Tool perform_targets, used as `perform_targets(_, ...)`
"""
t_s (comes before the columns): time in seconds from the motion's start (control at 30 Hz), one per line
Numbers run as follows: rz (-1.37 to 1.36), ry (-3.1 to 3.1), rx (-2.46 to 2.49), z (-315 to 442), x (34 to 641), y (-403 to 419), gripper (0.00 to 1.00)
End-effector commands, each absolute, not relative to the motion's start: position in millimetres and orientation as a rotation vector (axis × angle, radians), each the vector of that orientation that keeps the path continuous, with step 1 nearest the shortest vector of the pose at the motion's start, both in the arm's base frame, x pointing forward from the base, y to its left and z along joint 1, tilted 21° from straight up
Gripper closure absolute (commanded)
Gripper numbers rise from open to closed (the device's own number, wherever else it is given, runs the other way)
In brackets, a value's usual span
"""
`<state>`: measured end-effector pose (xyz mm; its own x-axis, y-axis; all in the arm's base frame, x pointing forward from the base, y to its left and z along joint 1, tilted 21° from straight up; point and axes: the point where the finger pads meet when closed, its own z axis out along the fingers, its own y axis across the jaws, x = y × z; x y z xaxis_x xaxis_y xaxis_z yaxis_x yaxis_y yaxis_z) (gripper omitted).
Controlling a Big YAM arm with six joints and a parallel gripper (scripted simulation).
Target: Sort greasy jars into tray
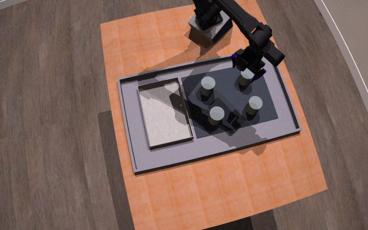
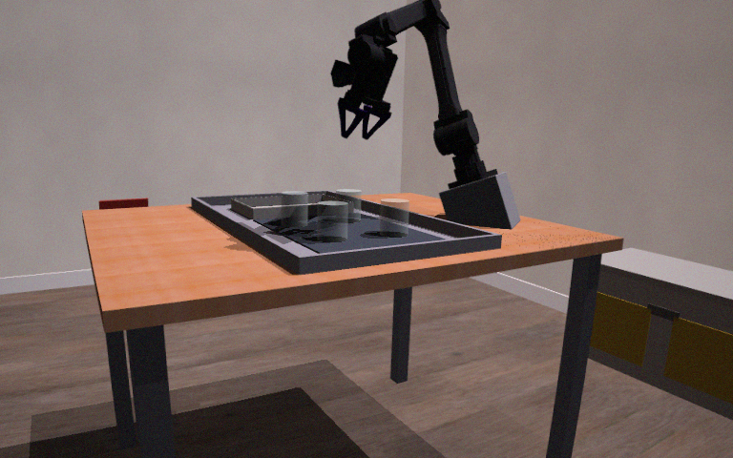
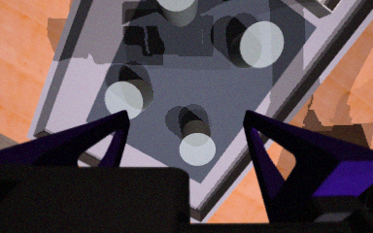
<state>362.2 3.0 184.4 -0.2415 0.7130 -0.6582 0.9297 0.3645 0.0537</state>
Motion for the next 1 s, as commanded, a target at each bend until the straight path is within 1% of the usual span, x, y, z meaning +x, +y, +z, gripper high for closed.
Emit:
perform_targets(0.0, -0.458, 2.066, 1.36, 194, 364, 0, 0.0)
perform_targets(0.13, -0.458, 2.066, 1.36, 194, 364, 0, 0.0)
perform_targets(0.17, -0.48, 2.205, 1.251, 190, 365, 1, 0.0)
perform_targets(0.4, -0.48, 2.205, 1.251, 190, 365, 1, 0.0)
perform_targets(0.43, -0.499, 2.334, 1.144, 186, 364, 0, 0.0)
perform_targets(0.73, -0.499, 2.334, 1.144, 186, 364, 0, 0.0)
perform_targets(0.77, -0.513, 2.464, 1.014, 183, 363, -2, 0.0)
perform_targets(0.97, -0.513, 2.464, 1.014, 183, 363, -2, 0.0)
